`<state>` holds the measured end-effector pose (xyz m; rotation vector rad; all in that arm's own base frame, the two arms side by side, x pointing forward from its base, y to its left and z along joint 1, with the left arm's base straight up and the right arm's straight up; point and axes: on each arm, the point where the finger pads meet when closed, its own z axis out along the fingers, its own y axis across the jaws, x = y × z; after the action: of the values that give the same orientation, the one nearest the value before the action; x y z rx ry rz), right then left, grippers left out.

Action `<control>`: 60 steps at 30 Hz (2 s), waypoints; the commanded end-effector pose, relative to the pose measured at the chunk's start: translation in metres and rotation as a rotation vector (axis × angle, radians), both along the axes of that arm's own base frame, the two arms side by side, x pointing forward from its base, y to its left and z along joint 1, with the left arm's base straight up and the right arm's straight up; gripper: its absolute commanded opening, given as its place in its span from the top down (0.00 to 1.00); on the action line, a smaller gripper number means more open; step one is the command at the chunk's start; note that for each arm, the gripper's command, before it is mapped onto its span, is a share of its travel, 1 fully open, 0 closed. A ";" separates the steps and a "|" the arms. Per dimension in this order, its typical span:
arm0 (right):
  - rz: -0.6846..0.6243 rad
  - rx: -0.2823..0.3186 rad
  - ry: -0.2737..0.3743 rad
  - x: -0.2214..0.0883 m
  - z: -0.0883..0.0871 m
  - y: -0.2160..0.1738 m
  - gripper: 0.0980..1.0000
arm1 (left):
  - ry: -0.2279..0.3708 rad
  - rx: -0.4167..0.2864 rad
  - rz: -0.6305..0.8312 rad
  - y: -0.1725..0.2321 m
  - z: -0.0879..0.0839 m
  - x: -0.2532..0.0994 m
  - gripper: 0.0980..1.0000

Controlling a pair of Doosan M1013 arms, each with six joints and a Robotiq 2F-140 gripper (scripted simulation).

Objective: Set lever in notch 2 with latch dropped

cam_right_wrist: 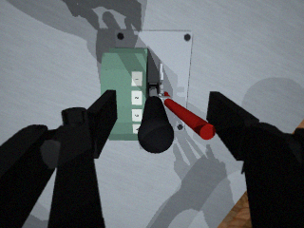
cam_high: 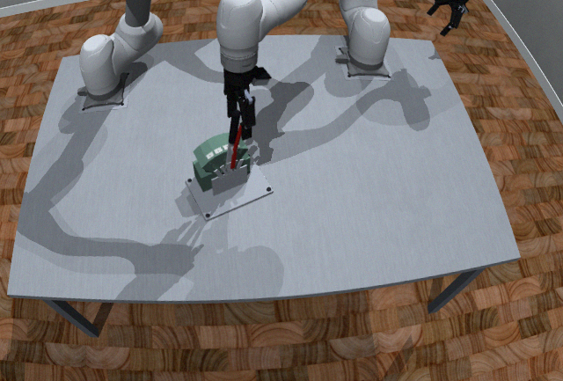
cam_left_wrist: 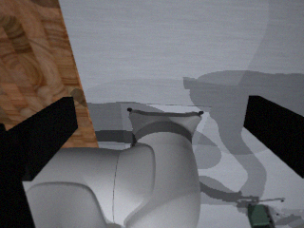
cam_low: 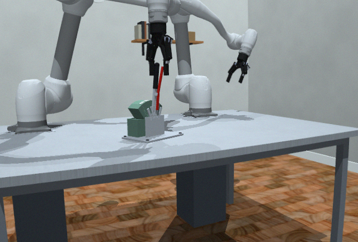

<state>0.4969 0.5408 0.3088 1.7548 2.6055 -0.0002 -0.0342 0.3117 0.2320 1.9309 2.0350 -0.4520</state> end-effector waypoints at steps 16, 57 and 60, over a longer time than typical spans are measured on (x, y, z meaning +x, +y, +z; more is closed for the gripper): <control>0.000 0.001 -0.001 0.000 0.001 0.000 0.43 | 0.001 0.001 0.000 0.000 0.001 0.000 0.00; 0.000 0.001 -0.001 0.000 0.004 0.000 0.43 | 0.001 0.001 0.000 0.000 0.001 0.000 0.00; 0.000 0.001 -0.001 0.000 0.008 0.000 0.43 | 0.001 0.001 0.000 0.000 0.001 0.000 0.00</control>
<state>0.4969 0.5408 0.3145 1.7549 2.6055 -0.0002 -0.0342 0.3117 0.2320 1.9309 2.0350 -0.4520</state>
